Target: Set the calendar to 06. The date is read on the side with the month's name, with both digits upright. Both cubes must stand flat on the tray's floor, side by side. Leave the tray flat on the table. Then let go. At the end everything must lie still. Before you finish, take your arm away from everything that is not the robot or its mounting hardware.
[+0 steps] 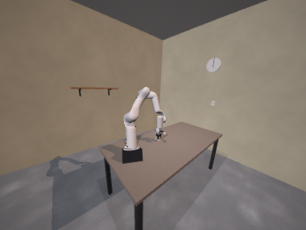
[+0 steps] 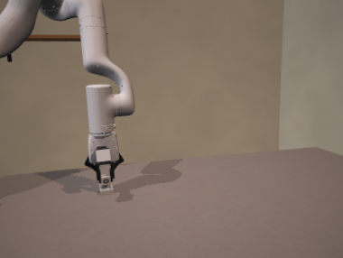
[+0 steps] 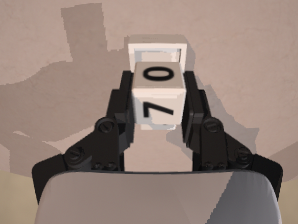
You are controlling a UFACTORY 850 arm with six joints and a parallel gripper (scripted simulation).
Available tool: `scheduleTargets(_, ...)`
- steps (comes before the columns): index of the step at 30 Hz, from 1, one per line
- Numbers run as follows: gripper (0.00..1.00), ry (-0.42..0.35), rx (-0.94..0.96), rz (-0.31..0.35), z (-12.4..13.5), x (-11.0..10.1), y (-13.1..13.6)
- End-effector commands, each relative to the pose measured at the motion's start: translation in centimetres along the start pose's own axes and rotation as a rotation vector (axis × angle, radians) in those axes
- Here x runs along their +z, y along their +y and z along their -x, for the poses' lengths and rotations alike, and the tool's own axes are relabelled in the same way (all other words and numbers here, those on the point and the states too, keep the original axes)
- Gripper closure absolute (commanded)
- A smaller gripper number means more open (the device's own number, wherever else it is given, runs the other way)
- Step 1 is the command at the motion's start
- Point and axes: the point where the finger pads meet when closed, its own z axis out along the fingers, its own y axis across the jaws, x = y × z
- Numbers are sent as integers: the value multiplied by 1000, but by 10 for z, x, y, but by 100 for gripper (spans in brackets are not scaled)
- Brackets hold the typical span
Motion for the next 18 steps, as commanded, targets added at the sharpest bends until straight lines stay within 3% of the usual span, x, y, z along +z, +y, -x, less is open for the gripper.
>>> scheduleTargets(1,71,0,0,-2,0,3,-1)
scheduleTargets(18,71,0,0,-2,0,11,-1)
